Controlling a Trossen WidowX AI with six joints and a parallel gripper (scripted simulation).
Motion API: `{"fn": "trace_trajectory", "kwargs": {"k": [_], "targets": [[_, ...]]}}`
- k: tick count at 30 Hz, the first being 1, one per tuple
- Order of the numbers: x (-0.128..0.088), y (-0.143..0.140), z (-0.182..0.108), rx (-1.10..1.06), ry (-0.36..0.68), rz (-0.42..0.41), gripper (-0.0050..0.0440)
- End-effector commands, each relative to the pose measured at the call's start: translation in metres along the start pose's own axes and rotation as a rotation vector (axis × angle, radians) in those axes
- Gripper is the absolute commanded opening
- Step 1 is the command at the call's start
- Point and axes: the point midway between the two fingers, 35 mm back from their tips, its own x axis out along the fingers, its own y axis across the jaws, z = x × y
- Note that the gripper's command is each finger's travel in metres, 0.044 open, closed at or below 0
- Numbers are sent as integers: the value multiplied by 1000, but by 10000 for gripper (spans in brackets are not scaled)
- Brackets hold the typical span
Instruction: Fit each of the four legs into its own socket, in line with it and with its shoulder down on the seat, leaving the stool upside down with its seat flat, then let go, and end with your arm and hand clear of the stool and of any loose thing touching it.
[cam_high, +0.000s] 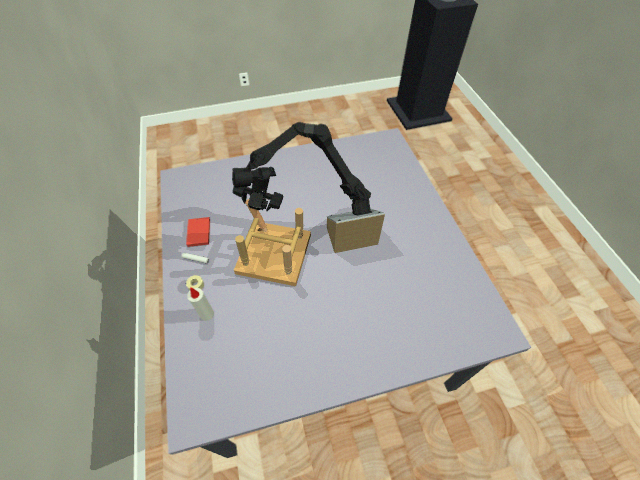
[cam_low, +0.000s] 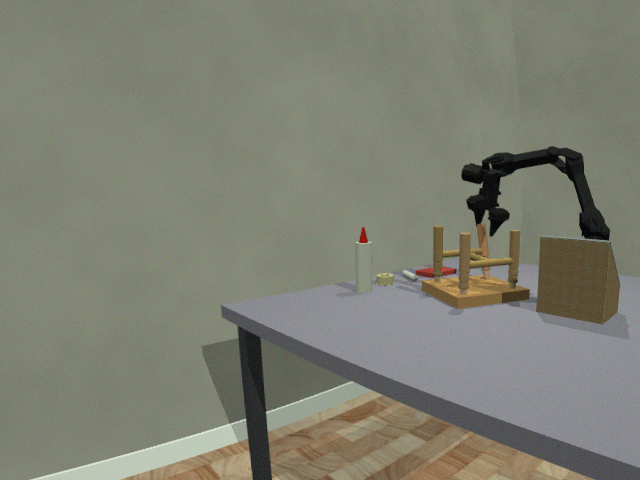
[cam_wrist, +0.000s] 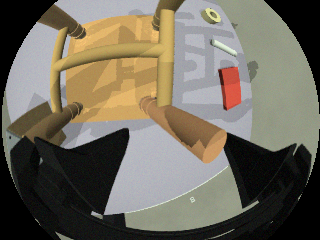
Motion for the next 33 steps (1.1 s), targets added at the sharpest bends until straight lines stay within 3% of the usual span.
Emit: {"fn": "trace_trajectory", "kwargs": {"k": [1,33], "targets": [[0,4,-1,-1,2,5,440],[-2,13,-1,-1,2,5,440]]}}
